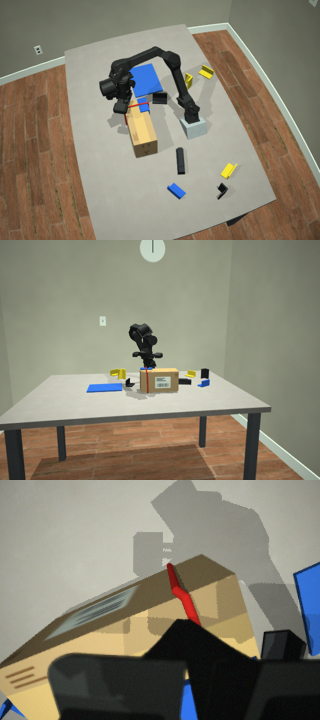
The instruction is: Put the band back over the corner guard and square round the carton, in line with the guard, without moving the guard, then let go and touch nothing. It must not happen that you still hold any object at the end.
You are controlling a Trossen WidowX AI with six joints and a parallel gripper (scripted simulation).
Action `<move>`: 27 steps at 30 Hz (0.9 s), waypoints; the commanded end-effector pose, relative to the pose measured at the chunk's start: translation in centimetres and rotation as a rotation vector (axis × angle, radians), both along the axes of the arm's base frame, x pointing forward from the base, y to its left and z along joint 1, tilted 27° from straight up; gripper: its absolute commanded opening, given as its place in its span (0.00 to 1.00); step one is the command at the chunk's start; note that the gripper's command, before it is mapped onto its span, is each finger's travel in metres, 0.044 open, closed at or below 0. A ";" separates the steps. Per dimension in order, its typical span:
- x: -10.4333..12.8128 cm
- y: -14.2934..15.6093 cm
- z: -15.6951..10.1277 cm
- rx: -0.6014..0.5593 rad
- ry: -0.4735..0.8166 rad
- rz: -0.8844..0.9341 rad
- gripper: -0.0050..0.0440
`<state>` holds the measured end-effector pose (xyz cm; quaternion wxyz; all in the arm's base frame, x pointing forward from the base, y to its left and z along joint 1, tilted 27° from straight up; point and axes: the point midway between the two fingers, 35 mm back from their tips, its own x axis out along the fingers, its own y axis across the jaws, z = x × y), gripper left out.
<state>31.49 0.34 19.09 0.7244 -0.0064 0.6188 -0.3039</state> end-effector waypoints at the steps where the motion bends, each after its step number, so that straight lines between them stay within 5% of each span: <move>1: 0.0 0.7 1.4 -0.005 0.006 0.027 0.10; 17: -0.1 0.6 1.2 -0.004 0.011 0.021 0.10; 20: -0.1 0.5 1.1 -0.001 0.001 0.019 0.24; 22: -0.1 0.5 1.1 -0.001 0.001 0.019 0.24; 27: -0.1 0.5 1.1 -0.001 0.001 0.019 0.49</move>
